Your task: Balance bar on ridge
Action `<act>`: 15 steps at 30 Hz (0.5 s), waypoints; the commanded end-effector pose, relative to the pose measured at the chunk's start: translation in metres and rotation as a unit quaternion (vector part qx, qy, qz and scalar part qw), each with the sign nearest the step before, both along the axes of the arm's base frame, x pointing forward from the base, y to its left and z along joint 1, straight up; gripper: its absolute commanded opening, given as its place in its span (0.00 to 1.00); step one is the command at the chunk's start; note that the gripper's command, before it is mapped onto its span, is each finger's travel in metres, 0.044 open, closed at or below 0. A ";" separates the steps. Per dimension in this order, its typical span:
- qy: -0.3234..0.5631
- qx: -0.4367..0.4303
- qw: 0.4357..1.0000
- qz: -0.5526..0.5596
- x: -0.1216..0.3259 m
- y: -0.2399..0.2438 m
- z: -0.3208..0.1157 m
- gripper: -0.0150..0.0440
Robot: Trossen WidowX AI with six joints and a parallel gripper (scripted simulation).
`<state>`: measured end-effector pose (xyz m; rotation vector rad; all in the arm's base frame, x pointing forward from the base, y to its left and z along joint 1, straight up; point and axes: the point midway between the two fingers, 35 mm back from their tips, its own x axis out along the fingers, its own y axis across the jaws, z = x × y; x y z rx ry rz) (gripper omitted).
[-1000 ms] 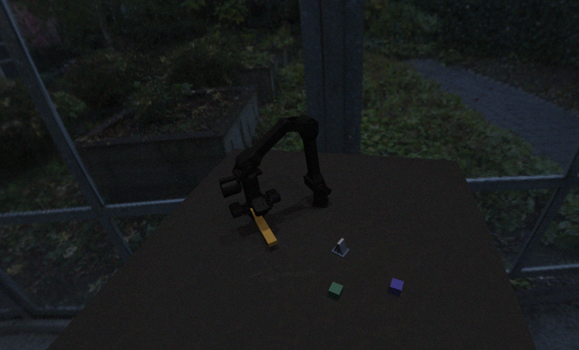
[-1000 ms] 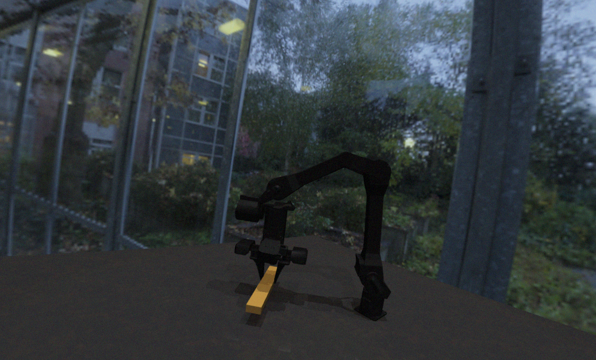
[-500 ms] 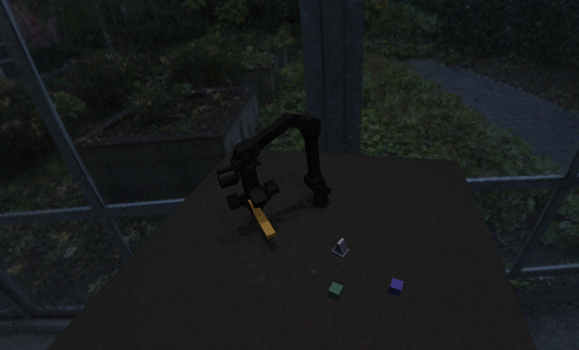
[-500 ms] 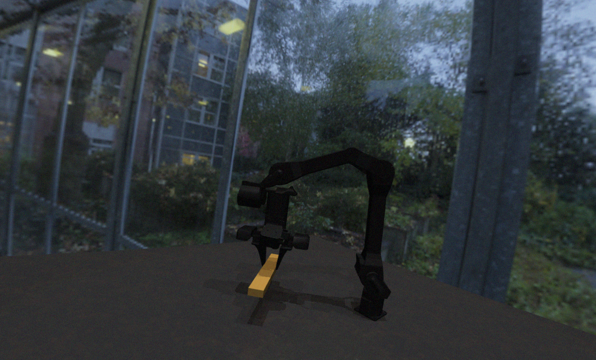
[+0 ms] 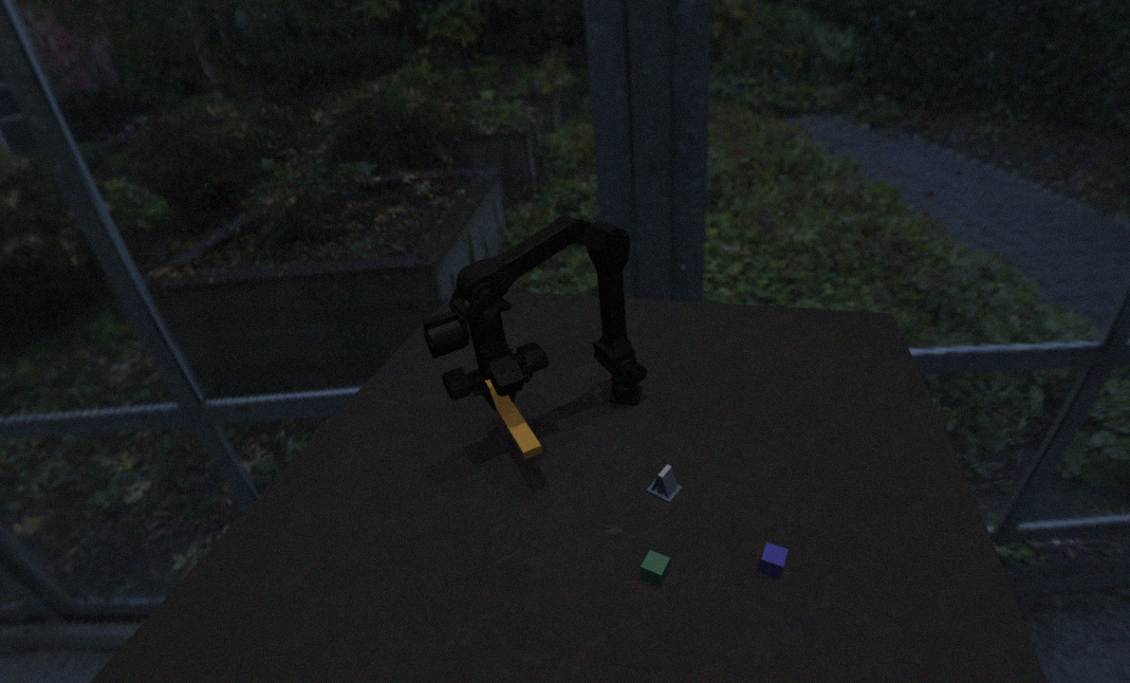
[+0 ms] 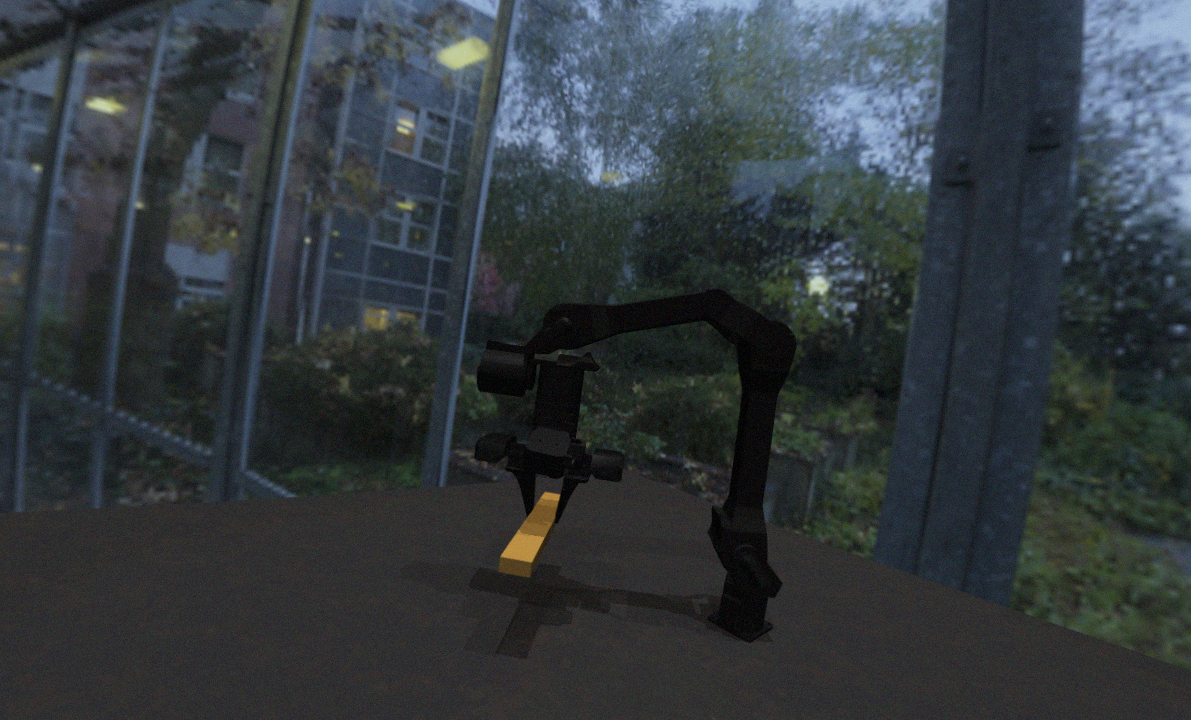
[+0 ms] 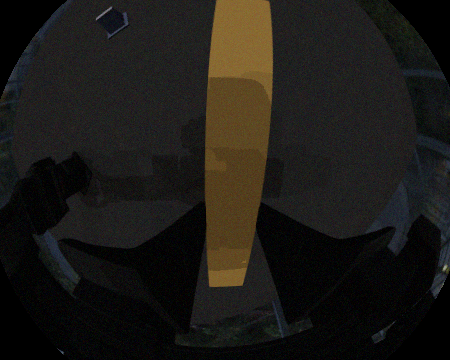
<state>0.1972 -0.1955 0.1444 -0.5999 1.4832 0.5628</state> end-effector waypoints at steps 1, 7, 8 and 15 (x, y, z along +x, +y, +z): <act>-0.003 0.000 1.000 0.009 0.010 0.012 0.002 0.25; -0.003 0.000 1.000 0.024 0.023 0.032 0.002 0.25; -0.003 0.001 1.000 0.027 0.025 0.035 0.002 0.25; -0.004 0.001 0.999 0.045 0.039 0.060 0.002 0.25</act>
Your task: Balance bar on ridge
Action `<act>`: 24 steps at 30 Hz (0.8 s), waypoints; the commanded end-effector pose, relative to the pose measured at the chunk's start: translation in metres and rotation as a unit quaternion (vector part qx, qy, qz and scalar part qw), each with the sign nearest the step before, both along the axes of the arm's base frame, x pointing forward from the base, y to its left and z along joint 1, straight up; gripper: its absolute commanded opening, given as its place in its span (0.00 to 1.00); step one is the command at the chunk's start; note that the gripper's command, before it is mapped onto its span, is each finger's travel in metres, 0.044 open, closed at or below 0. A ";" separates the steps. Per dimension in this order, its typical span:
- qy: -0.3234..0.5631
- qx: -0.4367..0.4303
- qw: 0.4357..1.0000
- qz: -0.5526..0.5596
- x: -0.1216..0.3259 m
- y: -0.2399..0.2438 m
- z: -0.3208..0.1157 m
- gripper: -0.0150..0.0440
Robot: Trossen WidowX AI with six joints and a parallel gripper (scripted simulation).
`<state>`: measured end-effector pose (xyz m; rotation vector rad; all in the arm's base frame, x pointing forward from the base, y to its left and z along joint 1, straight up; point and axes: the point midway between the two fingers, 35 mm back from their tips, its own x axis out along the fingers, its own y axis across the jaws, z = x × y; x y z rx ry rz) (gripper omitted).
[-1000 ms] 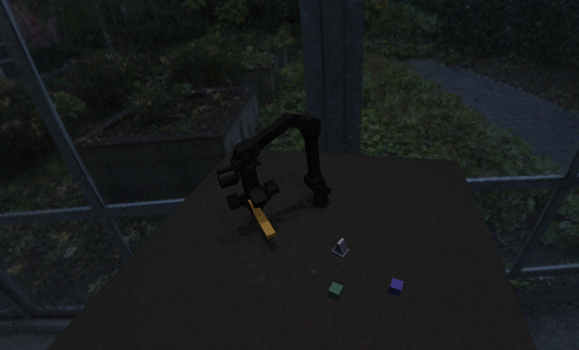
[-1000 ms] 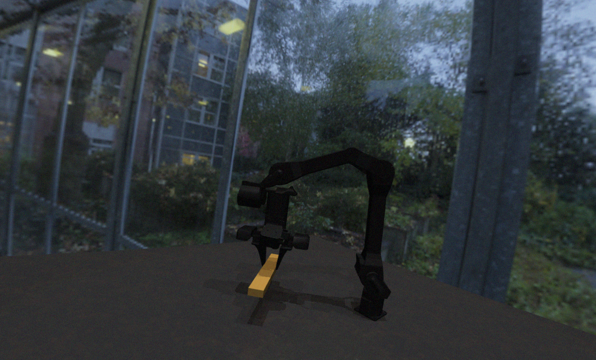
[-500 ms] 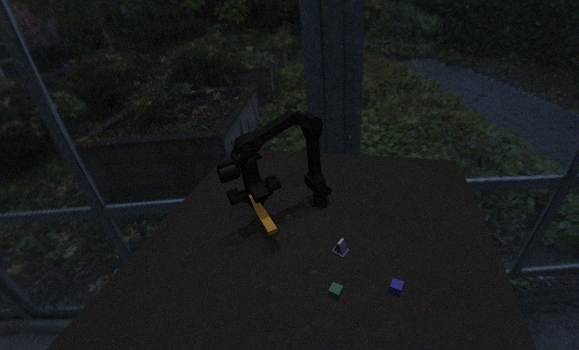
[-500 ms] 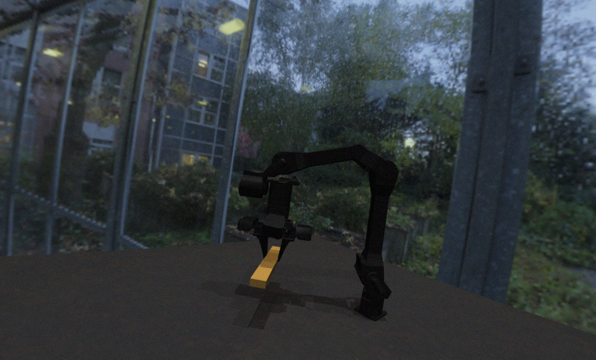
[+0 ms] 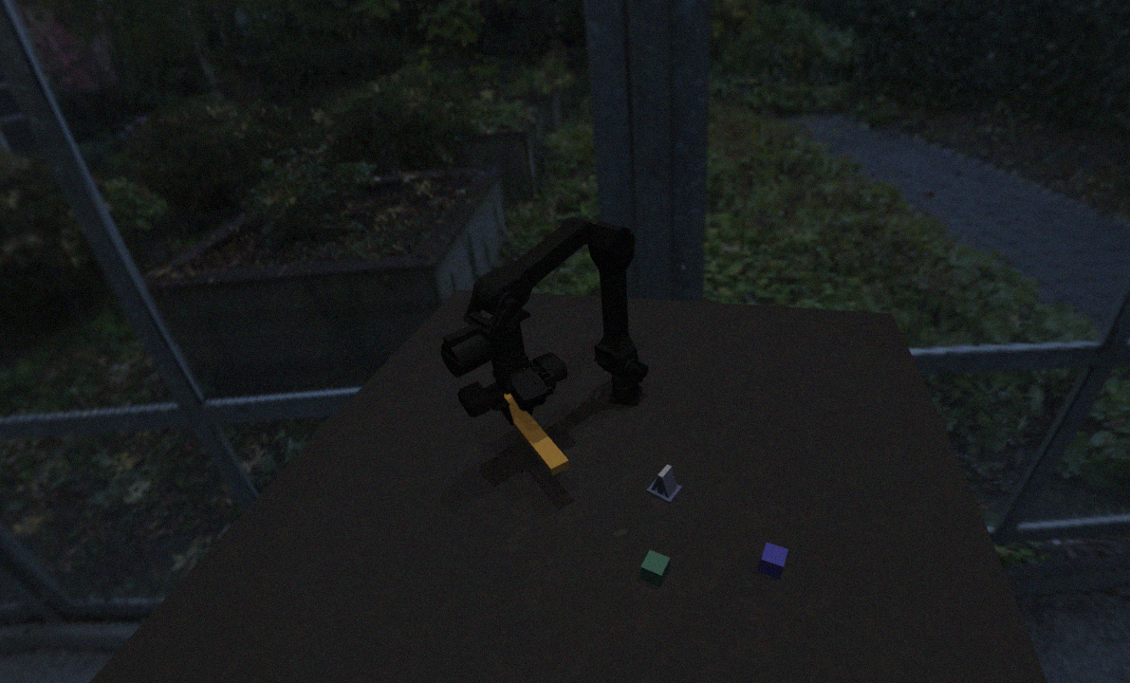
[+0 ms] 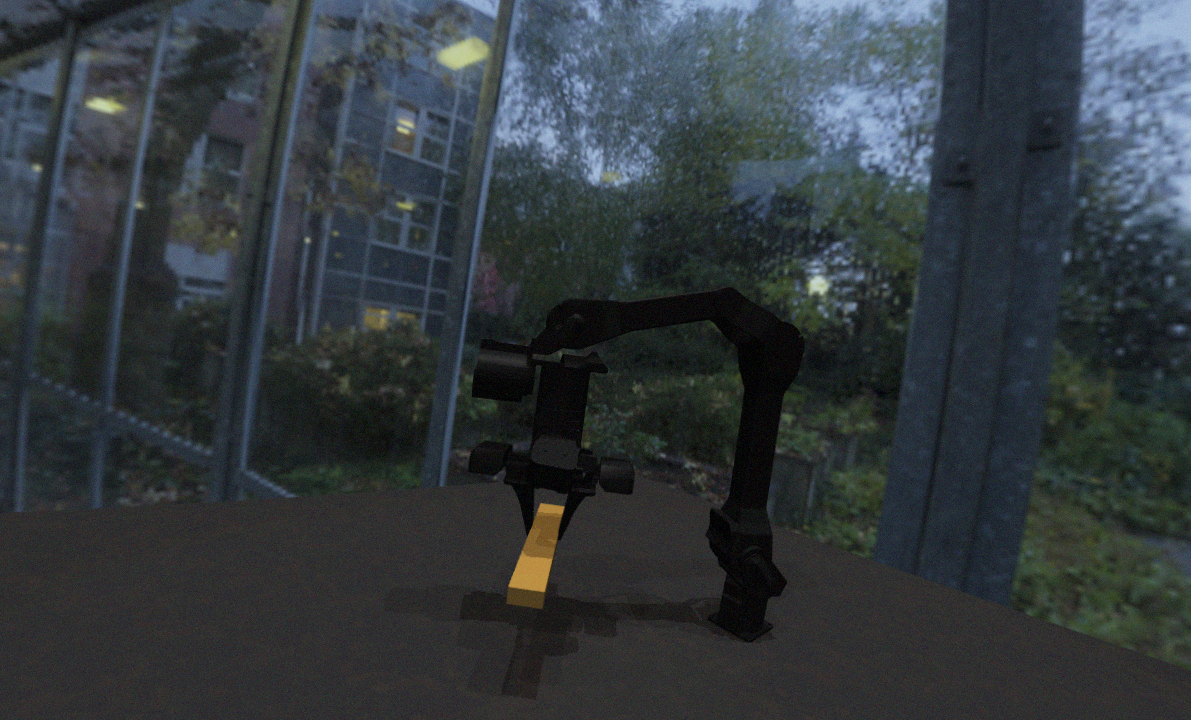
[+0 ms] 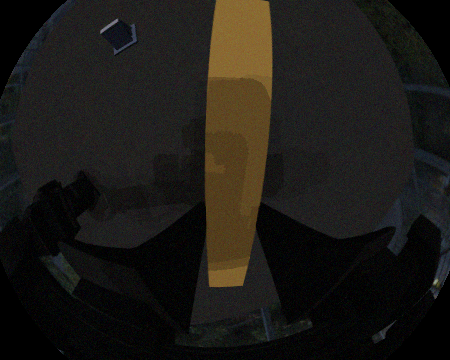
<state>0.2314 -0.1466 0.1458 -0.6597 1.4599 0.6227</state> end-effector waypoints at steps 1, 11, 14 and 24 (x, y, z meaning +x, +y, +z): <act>-0.001 0.001 1.000 0.008 0.006 0.014 0.001 0.25; -0.002 0.002 0.999 0.034 0.021 0.052 0.001 0.25; -0.002 0.003 0.999 0.042 0.024 0.063 0.001 0.25; -0.002 0.004 0.998 0.068 0.031 0.102 0.001 0.25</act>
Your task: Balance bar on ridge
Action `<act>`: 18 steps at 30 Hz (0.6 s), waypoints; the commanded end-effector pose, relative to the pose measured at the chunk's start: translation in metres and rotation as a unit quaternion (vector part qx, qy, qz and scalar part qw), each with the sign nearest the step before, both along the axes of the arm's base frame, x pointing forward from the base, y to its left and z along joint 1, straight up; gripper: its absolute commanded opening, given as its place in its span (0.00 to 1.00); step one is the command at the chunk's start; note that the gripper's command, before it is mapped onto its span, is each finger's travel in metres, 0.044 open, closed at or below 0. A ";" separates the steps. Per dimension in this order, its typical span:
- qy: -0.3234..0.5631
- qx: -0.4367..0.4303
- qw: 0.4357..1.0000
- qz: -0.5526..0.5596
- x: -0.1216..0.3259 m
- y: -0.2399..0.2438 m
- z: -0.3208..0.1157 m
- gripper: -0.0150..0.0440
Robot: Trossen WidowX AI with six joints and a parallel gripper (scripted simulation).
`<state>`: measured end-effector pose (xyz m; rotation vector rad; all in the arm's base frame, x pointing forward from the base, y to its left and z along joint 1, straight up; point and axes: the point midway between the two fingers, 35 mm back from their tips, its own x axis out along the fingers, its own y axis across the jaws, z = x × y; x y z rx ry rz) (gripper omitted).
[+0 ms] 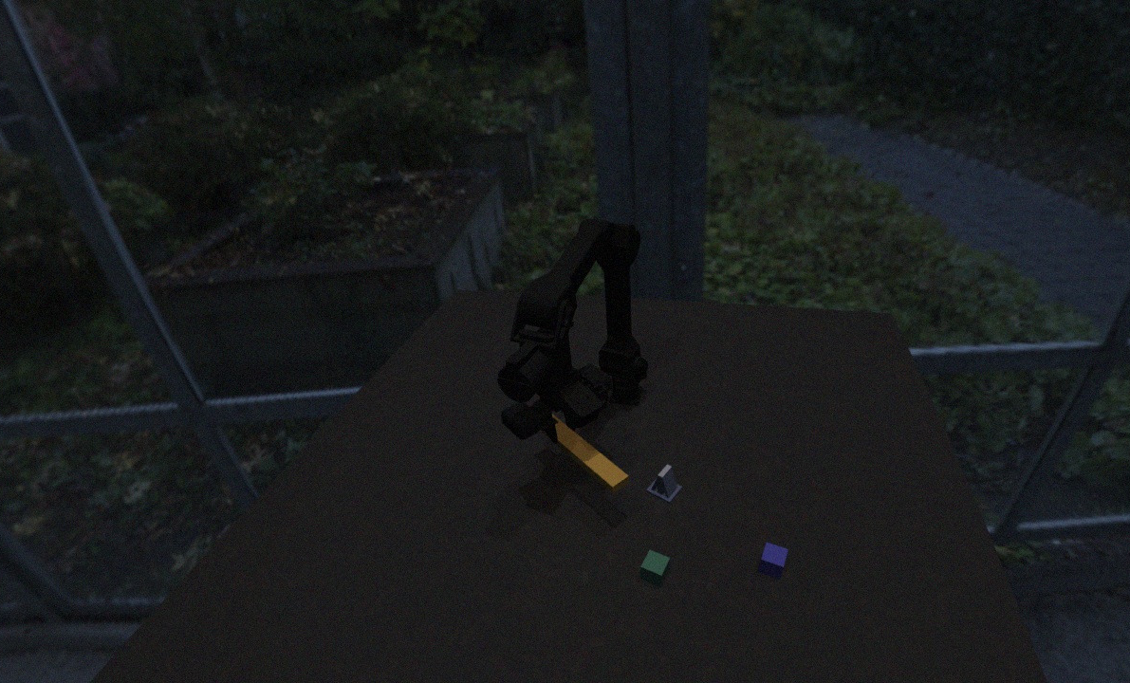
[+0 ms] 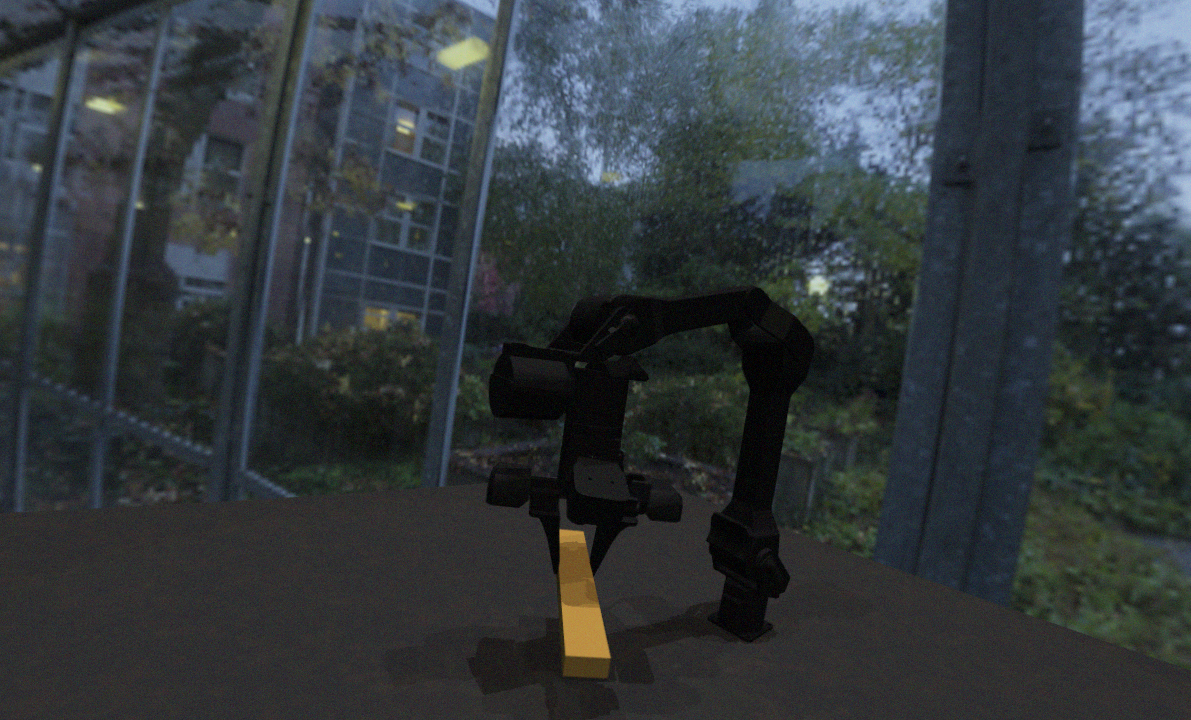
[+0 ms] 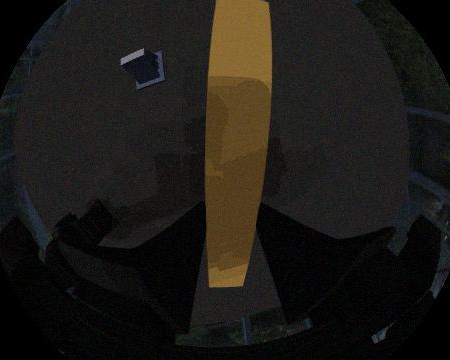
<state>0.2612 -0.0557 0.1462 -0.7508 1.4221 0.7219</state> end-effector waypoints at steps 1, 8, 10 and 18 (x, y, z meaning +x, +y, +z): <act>-0.001 0.001 1.000 0.009 0.001 0.015 0.001 0.25; -0.001 0.002 1.000 0.027 0.002 0.043 0.001 0.25; -0.001 0.002 0.999 0.033 0.002 0.051 0.001 0.25; -0.001 0.004 0.999 0.054 -0.001 0.082 0.001 0.25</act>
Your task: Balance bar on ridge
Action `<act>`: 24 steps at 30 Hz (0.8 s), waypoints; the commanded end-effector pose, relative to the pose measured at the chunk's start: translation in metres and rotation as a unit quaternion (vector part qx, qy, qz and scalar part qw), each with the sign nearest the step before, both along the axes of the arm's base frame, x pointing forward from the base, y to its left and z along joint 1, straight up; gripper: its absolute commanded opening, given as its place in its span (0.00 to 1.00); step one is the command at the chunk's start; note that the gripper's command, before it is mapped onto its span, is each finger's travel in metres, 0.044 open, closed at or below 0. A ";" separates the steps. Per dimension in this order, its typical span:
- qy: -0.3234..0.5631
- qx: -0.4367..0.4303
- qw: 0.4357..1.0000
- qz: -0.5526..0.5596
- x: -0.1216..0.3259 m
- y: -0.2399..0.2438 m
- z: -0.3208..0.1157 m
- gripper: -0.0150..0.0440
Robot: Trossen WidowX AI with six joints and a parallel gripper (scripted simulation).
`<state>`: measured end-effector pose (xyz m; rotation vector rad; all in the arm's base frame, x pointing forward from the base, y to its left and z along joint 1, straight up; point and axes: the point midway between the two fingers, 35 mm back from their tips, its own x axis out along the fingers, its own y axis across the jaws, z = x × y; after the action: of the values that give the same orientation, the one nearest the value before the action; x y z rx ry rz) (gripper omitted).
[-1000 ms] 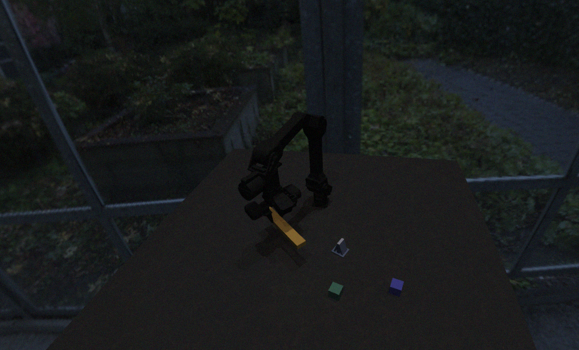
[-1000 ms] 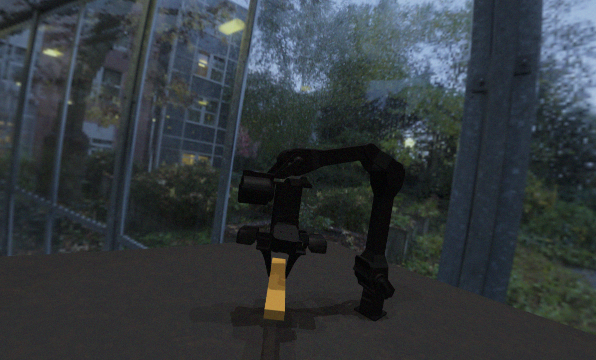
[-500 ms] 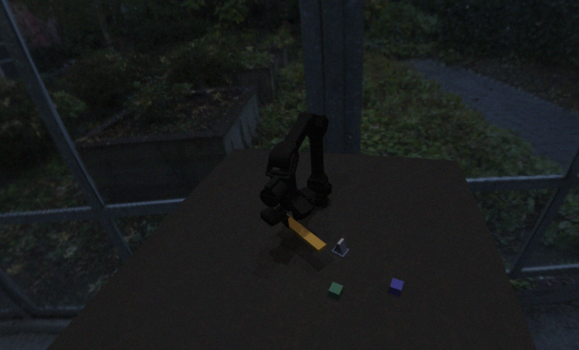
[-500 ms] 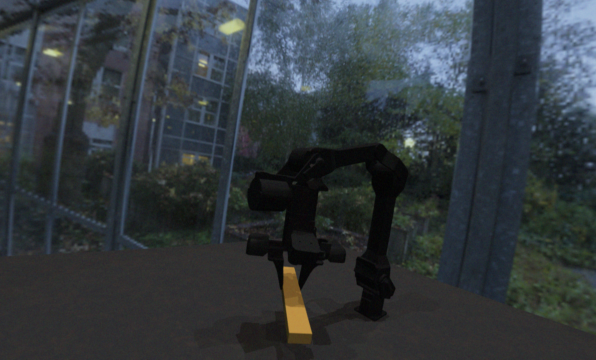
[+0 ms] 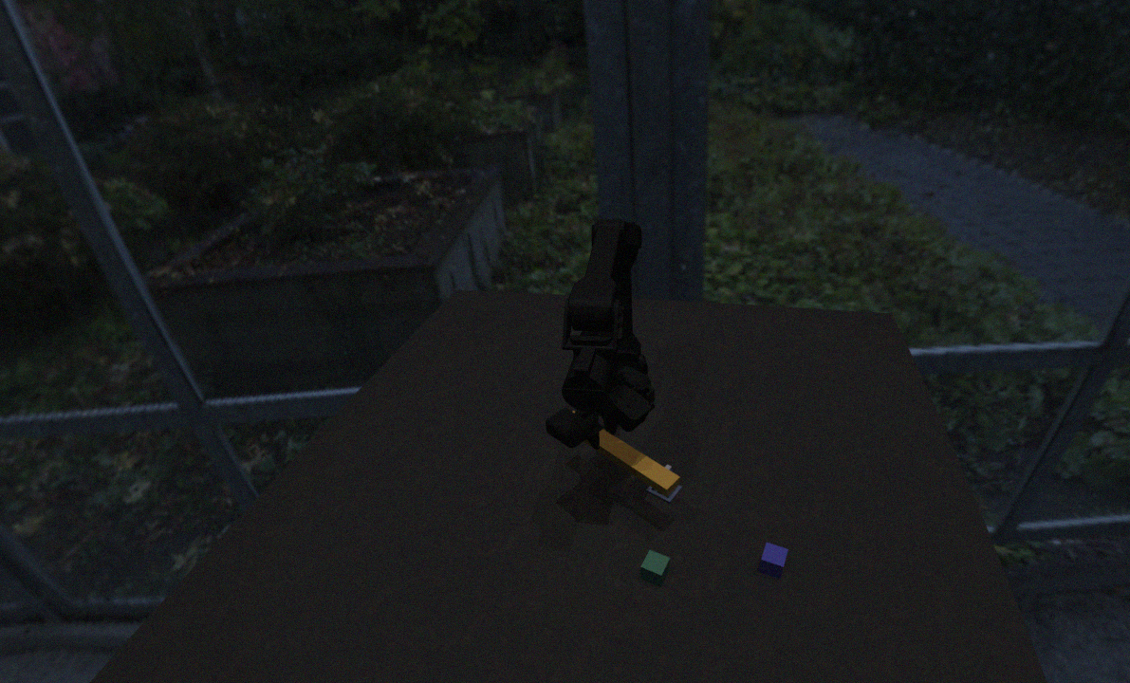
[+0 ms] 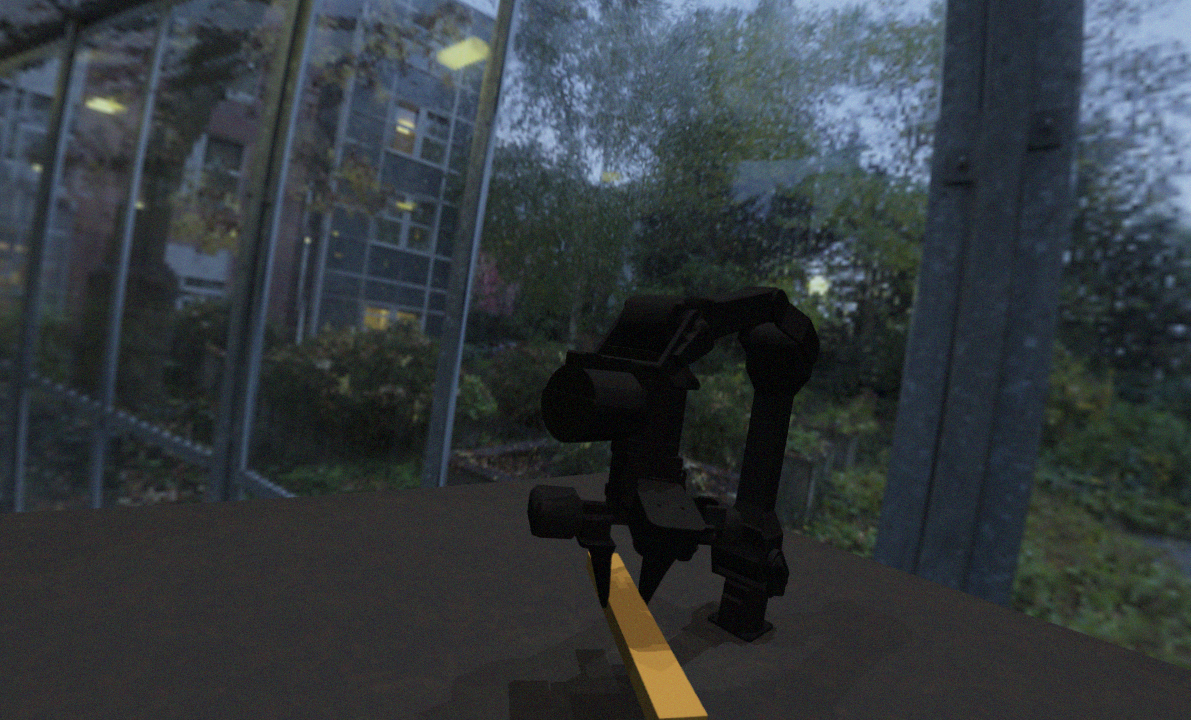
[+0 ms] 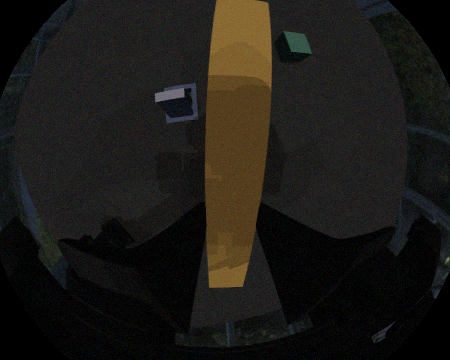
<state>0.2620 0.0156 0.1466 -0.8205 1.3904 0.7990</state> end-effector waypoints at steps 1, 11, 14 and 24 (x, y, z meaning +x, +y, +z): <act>0.000 0.001 1.000 0.009 -0.003 0.015 0.001 0.25; 0.000 0.003 0.999 0.036 -0.012 0.052 0.001 0.25; 0.000 0.003 0.999 0.044 -0.015 0.063 0.001 0.25; 0.000 0.003 0.998 0.055 -0.020 0.078 -0.003 0.25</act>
<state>0.2427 0.0909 0.1461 -0.9033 1.3523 0.8875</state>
